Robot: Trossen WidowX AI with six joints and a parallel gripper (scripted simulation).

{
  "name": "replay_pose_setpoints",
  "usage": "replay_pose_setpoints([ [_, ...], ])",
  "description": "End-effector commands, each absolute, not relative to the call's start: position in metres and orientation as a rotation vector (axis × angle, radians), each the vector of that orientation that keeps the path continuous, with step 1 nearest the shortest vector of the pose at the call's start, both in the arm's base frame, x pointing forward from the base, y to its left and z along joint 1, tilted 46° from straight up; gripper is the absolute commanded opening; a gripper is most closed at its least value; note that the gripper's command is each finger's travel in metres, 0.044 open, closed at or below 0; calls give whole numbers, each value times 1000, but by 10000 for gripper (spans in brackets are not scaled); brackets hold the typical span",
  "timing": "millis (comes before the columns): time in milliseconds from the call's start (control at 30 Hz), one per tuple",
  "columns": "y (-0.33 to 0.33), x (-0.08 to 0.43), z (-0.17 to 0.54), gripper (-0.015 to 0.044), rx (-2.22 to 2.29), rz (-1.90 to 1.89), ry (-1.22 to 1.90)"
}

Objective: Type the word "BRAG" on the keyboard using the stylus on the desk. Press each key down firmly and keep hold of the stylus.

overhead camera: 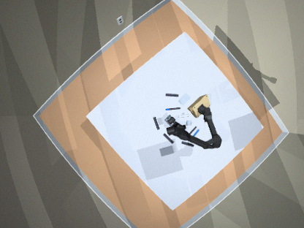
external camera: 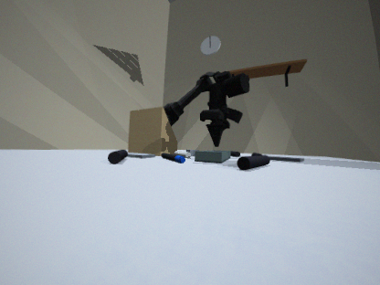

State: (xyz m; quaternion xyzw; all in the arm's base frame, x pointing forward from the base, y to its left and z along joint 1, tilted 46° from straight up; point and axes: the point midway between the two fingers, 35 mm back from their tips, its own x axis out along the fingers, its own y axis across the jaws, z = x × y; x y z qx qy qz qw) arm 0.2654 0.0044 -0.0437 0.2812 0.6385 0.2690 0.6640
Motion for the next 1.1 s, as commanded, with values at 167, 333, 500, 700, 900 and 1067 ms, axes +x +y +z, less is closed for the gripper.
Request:
replay_pose_setpoints([
  [167, -23, 269, -69, 0, 624, 605, 1440],
  [333, -47, 266, -94, 0, 623, 606, 1440],
  [500, -47, 266, -94, 0, 623, 606, 1440],
  [700, -46, 265, -93, 0, 623, 606, 1440],
  [900, -26, 233, -76, 0, 625, 607, 1442],
  [1067, -26, 233, -76, 0, 625, 607, 1442],
])
